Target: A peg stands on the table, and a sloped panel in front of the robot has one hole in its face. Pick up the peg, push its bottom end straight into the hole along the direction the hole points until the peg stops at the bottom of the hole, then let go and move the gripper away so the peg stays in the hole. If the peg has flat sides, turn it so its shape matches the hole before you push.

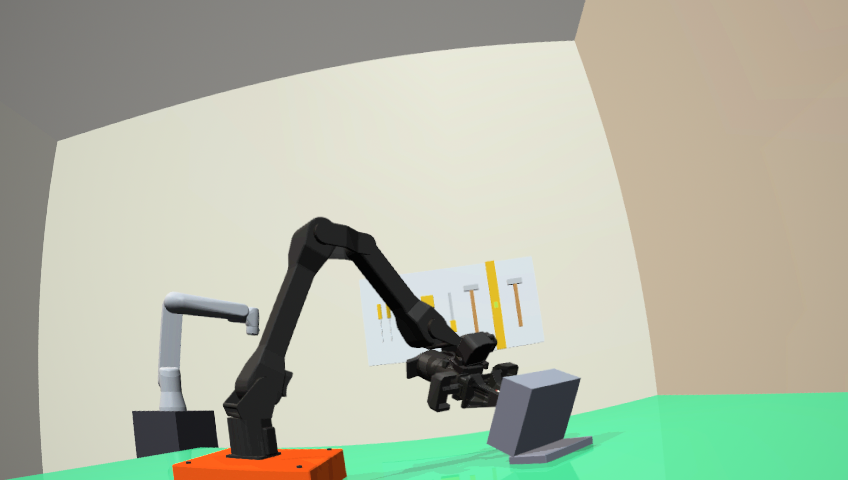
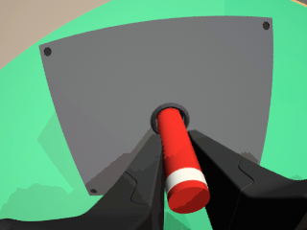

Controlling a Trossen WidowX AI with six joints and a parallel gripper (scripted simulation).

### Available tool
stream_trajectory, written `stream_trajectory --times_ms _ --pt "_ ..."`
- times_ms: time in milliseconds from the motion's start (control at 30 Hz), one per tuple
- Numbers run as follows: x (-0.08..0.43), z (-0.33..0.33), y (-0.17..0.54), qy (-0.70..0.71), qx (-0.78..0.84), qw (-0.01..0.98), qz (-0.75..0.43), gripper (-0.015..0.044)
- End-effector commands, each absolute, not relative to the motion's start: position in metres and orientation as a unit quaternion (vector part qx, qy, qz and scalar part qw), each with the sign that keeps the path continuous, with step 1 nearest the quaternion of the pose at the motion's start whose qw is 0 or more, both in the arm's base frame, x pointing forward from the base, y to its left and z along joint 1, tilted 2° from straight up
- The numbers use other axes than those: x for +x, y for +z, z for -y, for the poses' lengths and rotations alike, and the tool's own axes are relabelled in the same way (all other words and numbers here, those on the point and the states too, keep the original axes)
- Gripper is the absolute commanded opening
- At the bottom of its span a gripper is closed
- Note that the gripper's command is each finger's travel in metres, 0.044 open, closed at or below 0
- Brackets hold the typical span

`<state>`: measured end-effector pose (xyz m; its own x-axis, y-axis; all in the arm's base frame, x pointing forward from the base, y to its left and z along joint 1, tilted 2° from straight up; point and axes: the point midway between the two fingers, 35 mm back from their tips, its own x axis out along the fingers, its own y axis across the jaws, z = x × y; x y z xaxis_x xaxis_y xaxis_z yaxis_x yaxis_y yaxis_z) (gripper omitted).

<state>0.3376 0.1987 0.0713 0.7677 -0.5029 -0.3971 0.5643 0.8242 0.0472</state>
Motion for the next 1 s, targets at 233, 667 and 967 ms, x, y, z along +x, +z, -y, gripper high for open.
stream_trajectory --times_ms 233,667,967 --pt "0.3384 -0.1974 0.0708 -0.285 0.082 0.936 -0.187 0.0" --pt "0.3384 -0.1974 0.0708 -0.285 0.082 0.936 -0.187 0.0236" --pt "0.3355 -0.2002 0.0716 -0.285 0.082 0.936 -0.189 0.044"
